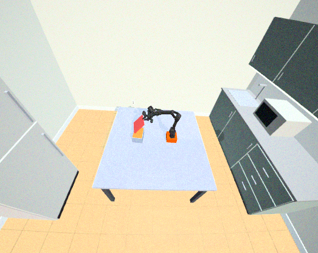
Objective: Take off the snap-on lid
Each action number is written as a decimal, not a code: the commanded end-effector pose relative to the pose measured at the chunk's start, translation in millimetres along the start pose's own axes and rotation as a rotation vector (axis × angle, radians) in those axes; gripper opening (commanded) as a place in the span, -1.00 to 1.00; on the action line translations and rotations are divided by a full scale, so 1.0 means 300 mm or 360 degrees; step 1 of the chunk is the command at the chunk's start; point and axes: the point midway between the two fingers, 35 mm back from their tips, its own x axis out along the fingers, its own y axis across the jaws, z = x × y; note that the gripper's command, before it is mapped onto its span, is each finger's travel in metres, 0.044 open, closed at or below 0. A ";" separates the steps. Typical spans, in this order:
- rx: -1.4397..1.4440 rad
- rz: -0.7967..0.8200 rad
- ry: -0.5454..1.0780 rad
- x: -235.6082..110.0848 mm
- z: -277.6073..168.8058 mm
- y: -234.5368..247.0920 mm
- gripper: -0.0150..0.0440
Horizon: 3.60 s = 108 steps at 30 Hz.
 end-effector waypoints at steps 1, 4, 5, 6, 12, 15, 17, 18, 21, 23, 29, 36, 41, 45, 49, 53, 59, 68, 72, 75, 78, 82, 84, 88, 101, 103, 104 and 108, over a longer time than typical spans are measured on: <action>-0.0015 0.0026 0.0005 -0.007 0.027 0.019 -0.49; -0.0016 0.0026 0.0004 -0.009 0.047 0.018 -0.49; -0.0016 0.0026 0.0004 -0.009 0.054 0.018 -0.49; -0.0017 0.0025 0.0004 -0.009 0.060 0.018 -0.49; -0.0018 0.0025 0.0003 -0.011 0.100 0.017 -0.49; -0.0019 0.0025 0.0002 -0.013 0.120 0.016 -0.49; -0.0019 0.0025 0.0002 -0.013 0.134 0.015 -0.49; -0.0020 0.0025 0.0001 -0.014 0.140 0.015 -0.49; -0.0020 0.0025 0.0001 -0.015 0.160 0.014 -0.49; -0.0021 0.0025 0.0000 -0.016 0.173 0.014 -0.49; -0.0022 0.0024 -0.0001 -0.018 0.213 0.013 -0.49; -0.0024 0.0024 -0.0002 -0.021 0.260 0.011 -0.49; -0.0025 0.0024 -0.0003 -0.023 0.293 0.010 -0.49; -0.0026 0.0024 -0.0004 -0.024 0.320 0.009 -0.49; -0.0027 0.0023 -0.0005 -0.026 0.346 0.009 -0.49; -0.0028 0.0023 -0.0006 -0.028 0.373 0.008 -0.49; -0.0030 0.0023 -0.0007 -0.031 0.412 0.007 -0.49; -0.0032 0.0022 -0.0009 -0.035 0.472 0.006 -0.49; -0.0033 0.0022 -0.0010 -0.036 0.499 0.005 -0.49; -0.0033 0.0022 -0.0010 -0.038 0.519 0.005 -0.49; -0.0034 0.0022 -0.0011 -0.039 0.538 0.004 -0.49; -0.0035 0.0022 -0.0012 -0.041 0.565 0.004 -0.49; -0.0036 0.0022 -0.0012 -0.042 0.578 0.003 -0.49; -0.0037 0.0021 -0.0013 -0.044 0.605 0.003 -0.49; -0.0038 0.0021 -0.0014 -0.047 0.650 0.002 -0.49; -0.0038 0.0021 -0.0014 -0.046 0.650 0.000 -0.49; -0.0038 0.0021 -0.0014 -0.046 0.649 -0.002 -0.49; -0.0038 0.0021 -0.0014 -0.037 0.649 -0.015 -0.49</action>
